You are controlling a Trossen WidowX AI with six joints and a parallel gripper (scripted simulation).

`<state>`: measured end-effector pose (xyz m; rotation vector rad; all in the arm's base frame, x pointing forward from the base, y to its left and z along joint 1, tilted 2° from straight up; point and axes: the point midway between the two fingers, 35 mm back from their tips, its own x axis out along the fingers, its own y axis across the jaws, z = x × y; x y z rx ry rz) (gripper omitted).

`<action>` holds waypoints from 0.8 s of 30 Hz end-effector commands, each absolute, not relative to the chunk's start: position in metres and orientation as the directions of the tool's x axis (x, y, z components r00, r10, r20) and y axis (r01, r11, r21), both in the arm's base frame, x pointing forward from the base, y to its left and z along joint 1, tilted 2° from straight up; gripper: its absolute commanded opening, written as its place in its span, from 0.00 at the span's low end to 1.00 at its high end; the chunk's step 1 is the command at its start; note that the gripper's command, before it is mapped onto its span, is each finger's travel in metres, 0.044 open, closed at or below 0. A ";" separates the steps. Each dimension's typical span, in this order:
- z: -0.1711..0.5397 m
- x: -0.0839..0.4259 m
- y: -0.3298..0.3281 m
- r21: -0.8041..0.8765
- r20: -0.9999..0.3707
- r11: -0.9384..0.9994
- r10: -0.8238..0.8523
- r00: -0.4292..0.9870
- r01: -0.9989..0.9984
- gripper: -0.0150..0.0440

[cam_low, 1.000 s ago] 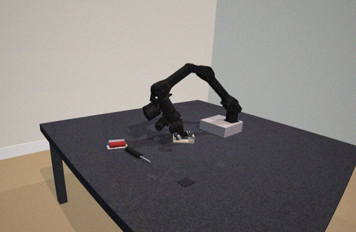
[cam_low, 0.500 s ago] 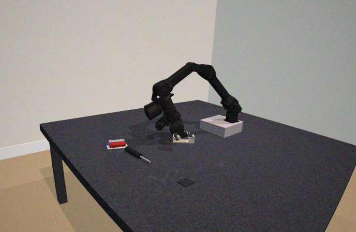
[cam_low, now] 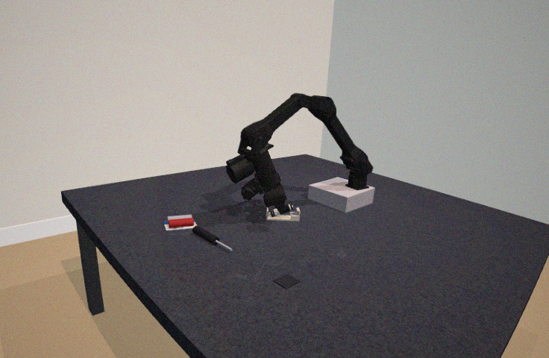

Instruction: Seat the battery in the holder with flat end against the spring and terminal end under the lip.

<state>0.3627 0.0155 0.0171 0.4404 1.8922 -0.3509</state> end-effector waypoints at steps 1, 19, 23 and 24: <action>0.015 0.366 0.014 -0.034 -0.951 0.886 0.114 -0.289 0.462 0.37; 0.012 0.364 0.016 -0.042 -0.973 0.885 0.069 -0.220 0.463 0.37; 0.012 0.363 0.016 -0.044 -0.977 0.885 0.059 -0.204 0.464 0.37; 0.012 0.363 0.017 -0.044 -0.978 0.885 0.057 -0.201 0.464 0.37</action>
